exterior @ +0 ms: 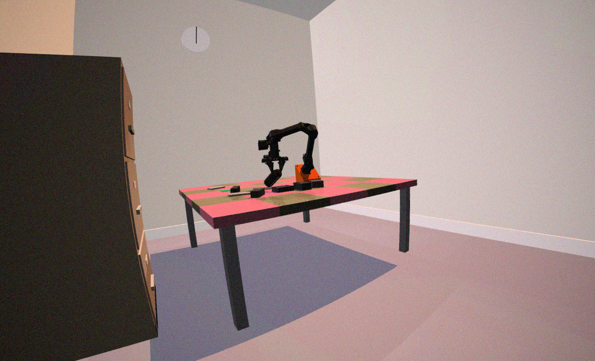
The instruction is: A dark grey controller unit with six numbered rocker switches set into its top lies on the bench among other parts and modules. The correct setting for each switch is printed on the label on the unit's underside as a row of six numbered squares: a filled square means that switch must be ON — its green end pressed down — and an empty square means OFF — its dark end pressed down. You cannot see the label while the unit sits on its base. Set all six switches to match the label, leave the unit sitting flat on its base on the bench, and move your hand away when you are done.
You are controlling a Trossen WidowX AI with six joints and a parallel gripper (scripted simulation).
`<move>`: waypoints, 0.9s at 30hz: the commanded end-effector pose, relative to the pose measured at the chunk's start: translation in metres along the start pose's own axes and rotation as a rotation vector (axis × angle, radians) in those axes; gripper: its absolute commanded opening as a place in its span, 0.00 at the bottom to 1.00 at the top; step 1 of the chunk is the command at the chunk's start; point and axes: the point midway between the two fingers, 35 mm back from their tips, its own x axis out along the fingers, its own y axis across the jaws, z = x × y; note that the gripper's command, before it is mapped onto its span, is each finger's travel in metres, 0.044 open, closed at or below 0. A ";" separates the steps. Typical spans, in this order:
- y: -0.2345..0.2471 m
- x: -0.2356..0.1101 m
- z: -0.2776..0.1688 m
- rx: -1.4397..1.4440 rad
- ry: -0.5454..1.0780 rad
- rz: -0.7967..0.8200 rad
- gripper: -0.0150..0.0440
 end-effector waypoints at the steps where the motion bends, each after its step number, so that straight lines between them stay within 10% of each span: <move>1: 0.002 -0.005 0.006 -0.005 -0.001 0.007 0.82; 27: 0.000 -0.015 0.022 -0.005 0.047 0.007 0.82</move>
